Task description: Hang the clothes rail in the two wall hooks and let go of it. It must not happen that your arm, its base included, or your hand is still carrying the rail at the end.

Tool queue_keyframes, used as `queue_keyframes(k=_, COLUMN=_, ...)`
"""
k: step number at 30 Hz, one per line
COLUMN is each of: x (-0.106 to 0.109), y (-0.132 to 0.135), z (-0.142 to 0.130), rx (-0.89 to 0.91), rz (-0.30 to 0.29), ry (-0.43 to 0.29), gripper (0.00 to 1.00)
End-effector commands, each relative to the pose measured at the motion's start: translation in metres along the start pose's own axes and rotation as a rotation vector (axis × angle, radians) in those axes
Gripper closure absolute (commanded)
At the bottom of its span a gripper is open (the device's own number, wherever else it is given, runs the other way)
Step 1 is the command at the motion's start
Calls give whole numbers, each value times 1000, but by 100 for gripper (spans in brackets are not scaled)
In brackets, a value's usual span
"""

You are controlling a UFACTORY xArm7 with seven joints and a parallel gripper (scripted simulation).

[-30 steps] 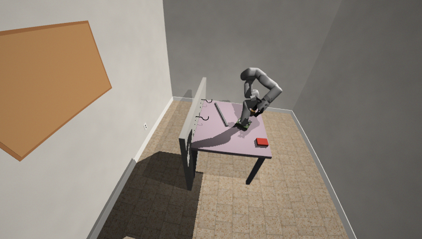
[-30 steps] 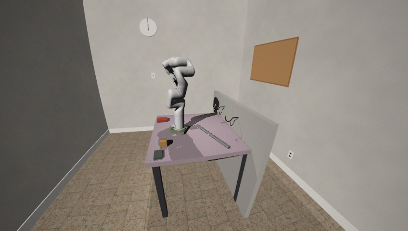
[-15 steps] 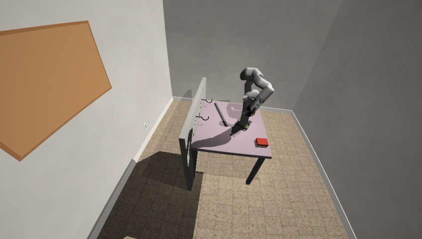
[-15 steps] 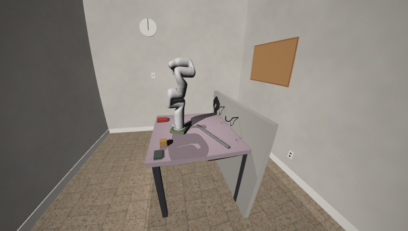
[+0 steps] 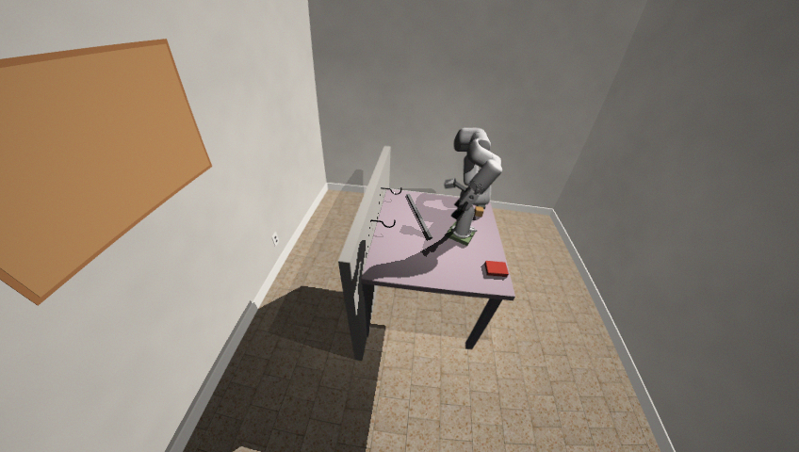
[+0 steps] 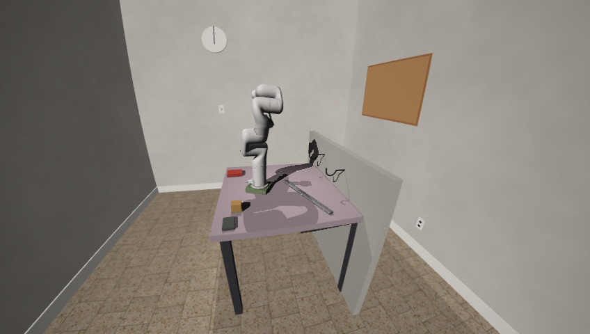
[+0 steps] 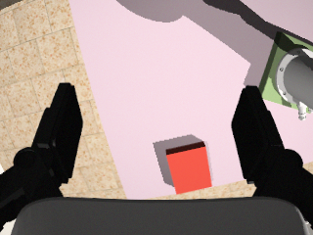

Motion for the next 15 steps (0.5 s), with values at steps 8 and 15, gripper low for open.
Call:
queue_keyframes(k=8, x=-25, y=12, z=40, rx=-71, rz=-35, ry=-40, gripper=0)
queue_keyframes(k=15, x=-41, y=23, z=63, rx=-138, rz=-67, ry=-78, gripper=0)
Point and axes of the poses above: the point where the finger pads meet when closed, its own x axis back along the fingers, its own y axis across the jaws, z = x × y, the point moved 4 cm from there along x, back along the fingers, and after that the axes turned 7 degrees about x, right-handed, at the moved point
